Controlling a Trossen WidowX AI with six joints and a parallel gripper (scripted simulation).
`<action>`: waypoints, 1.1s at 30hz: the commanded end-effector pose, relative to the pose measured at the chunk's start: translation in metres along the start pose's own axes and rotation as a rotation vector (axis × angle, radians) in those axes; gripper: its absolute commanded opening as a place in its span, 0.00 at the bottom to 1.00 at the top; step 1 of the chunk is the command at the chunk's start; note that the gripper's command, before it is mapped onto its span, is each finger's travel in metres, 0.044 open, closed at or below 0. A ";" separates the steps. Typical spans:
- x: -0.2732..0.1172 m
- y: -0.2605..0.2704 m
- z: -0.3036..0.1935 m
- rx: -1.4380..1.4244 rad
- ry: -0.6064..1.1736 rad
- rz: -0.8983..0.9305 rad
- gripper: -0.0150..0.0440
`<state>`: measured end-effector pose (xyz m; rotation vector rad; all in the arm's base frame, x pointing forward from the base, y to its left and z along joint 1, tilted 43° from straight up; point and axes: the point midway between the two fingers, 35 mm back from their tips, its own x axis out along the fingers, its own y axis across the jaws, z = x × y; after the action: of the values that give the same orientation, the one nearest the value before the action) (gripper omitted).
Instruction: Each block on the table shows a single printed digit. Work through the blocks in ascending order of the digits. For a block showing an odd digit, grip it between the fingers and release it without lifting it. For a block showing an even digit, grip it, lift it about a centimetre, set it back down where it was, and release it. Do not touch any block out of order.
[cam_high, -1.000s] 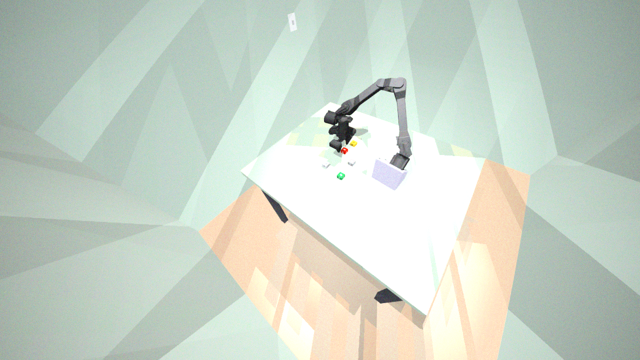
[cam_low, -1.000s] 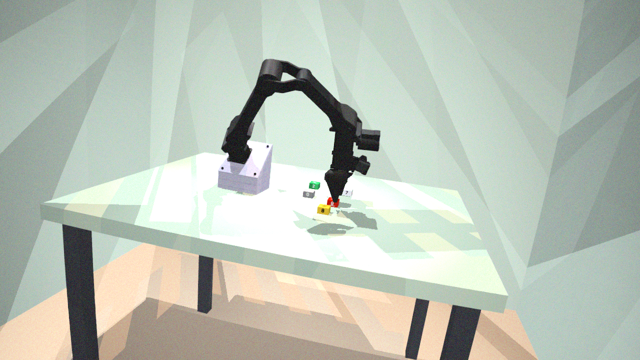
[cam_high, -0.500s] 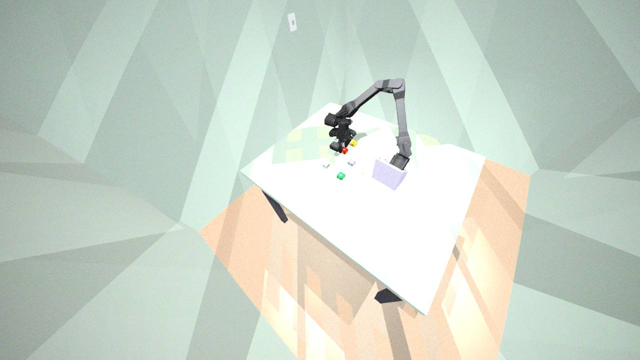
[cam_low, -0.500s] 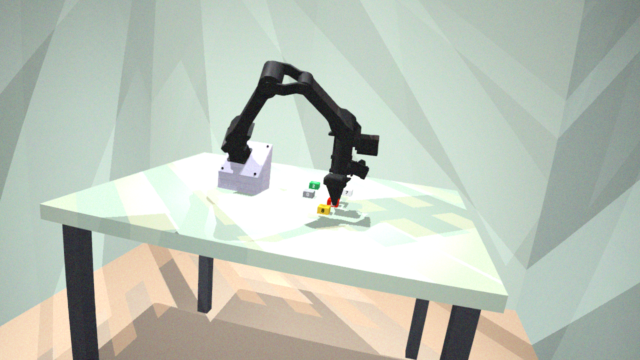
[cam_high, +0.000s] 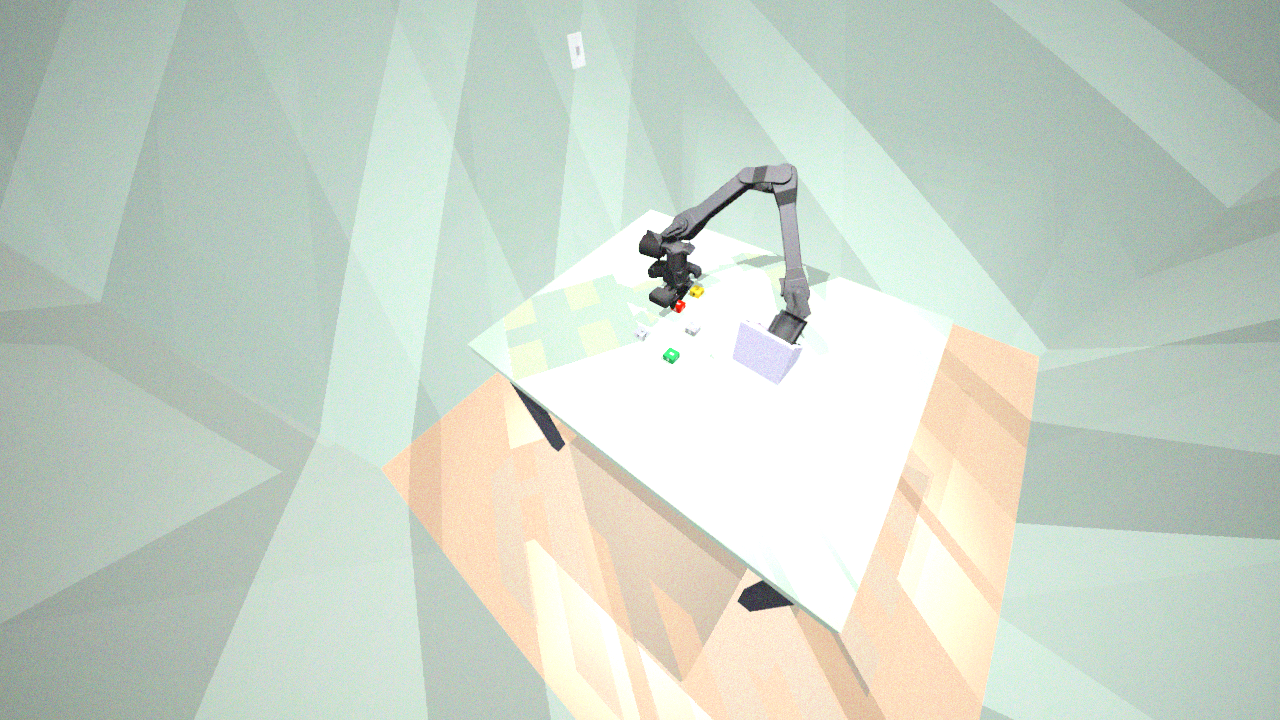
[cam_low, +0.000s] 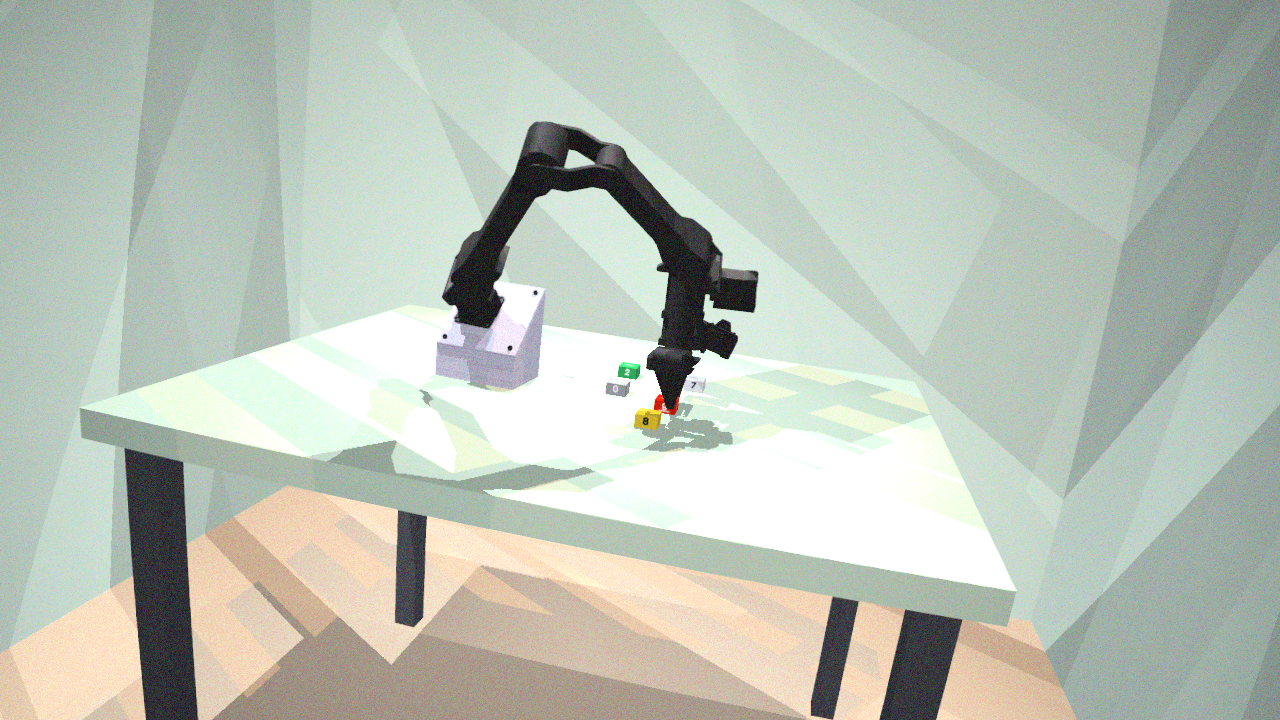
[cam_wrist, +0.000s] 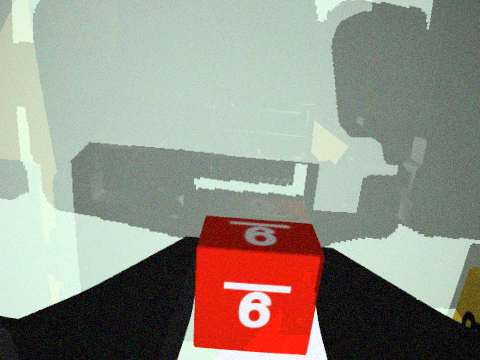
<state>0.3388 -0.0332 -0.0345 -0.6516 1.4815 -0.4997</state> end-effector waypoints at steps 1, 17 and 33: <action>0.001 0.000 0.000 -0.004 0.001 -0.004 0.46; 0.001 0.000 0.000 -0.004 0.001 -0.004 0.93; -0.054 0.058 -0.004 -0.070 -0.017 0.037 0.93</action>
<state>0.3358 0.0062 -0.0157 -0.6594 1.4826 -0.4761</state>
